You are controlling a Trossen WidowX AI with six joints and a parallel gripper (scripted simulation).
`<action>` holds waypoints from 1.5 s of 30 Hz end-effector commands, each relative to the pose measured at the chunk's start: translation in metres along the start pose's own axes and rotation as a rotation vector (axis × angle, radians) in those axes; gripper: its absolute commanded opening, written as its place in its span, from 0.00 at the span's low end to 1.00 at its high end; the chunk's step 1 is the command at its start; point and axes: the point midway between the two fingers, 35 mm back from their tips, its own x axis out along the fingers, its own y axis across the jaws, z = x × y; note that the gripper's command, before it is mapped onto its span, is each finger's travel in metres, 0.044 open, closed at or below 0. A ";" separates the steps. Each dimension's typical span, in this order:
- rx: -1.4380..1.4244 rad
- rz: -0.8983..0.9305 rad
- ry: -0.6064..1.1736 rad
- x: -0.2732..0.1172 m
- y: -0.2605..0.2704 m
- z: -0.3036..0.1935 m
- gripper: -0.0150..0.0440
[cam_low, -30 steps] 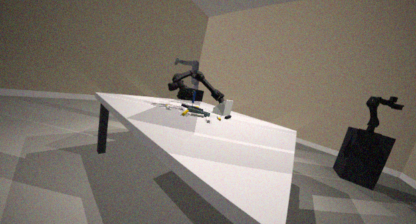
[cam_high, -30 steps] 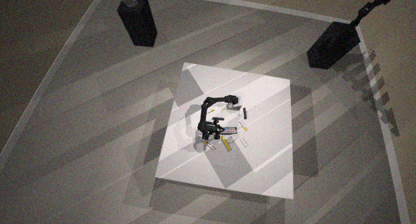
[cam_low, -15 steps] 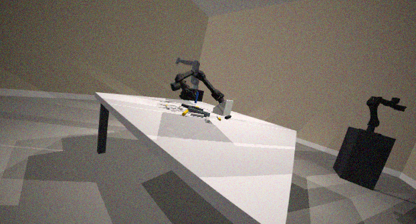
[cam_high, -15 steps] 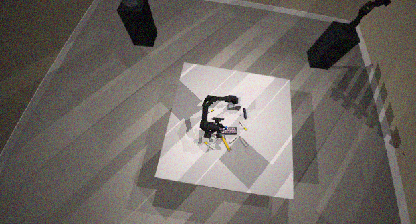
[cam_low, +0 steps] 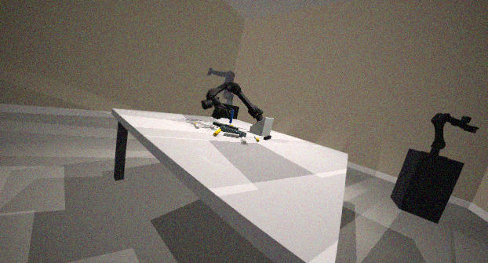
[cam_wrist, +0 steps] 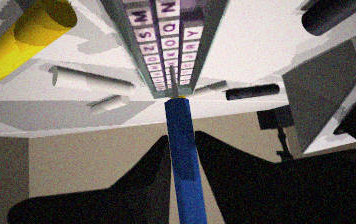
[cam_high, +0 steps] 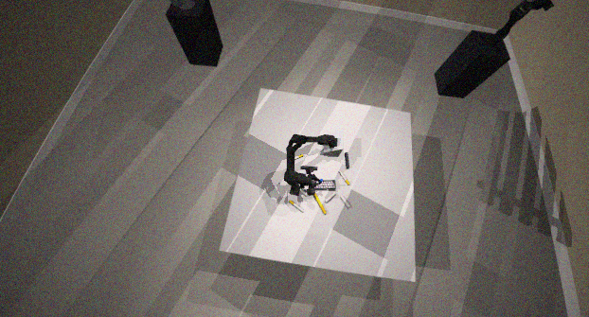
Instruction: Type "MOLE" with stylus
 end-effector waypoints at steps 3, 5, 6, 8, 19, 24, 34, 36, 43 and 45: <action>-0.005 -0.005 0.001 0.003 -0.001 0.002 0.25; -0.005 -0.006 0.000 0.004 -0.001 0.003 0.30; -0.005 -0.006 0.000 0.004 -0.001 0.003 0.34; -0.005 -0.006 0.000 0.005 -0.001 0.004 0.39; -0.005 -0.006 0.000 0.007 -0.001 0.007 0.39; -0.005 -0.006 0.000 0.008 -0.001 0.010 0.39; -0.005 -0.006 0.000 0.010 -0.001 0.012 0.39; -0.005 -0.006 0.000 0.010 -0.001 0.013 0.39; -0.005 -0.006 0.000 0.011 -0.001 0.015 0.39; -0.005 -0.006 0.000 0.012 -0.001 0.016 0.39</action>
